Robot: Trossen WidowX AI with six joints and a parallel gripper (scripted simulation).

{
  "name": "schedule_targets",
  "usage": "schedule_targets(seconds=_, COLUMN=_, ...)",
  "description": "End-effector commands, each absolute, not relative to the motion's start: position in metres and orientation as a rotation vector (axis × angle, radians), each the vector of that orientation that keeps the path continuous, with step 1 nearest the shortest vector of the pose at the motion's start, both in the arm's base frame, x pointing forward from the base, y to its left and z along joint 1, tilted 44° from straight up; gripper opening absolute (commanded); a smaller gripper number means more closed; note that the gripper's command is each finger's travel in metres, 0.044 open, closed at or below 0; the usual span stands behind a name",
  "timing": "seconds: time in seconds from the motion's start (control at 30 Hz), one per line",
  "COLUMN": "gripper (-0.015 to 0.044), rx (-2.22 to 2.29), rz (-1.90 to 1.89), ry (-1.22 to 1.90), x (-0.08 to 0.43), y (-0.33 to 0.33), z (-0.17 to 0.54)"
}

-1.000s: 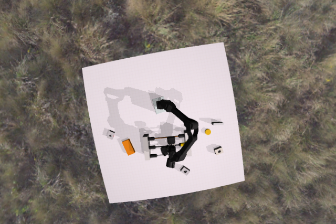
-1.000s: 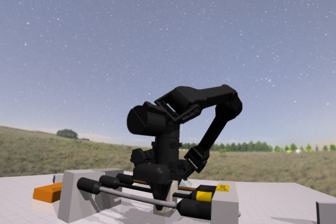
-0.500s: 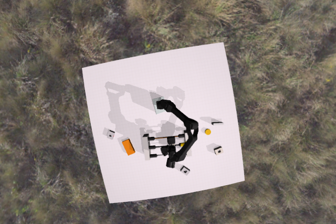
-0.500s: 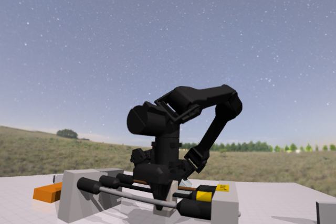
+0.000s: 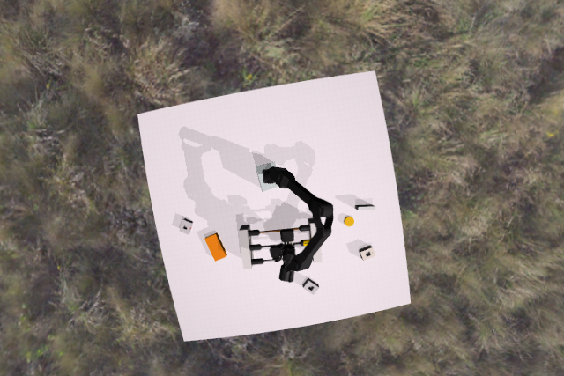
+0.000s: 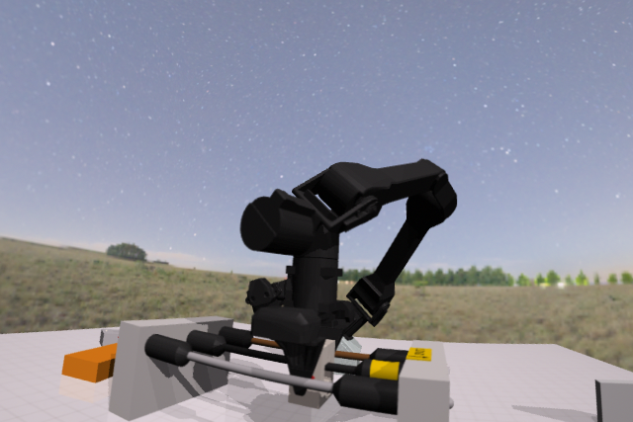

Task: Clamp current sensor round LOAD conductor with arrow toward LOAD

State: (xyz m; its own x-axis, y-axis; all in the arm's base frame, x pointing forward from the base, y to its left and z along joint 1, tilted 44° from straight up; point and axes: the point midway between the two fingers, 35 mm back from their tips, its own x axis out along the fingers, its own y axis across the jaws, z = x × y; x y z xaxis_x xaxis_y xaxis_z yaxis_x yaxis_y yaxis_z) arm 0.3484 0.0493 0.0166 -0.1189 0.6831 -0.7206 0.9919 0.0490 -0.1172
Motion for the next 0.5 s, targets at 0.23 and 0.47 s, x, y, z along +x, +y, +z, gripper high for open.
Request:
schedule_targets(seconds=0.23, gripper=0.0, rx=1.692, rz=-0.84, ry=1.835, x=0.3468, y=0.0494, z=0.0167)
schedule_targets(seconds=0.47, gripper=0.0, rx=1.712, rz=-0.83, ry=1.811, x=0.3446, y=0.0494, z=0.0167)
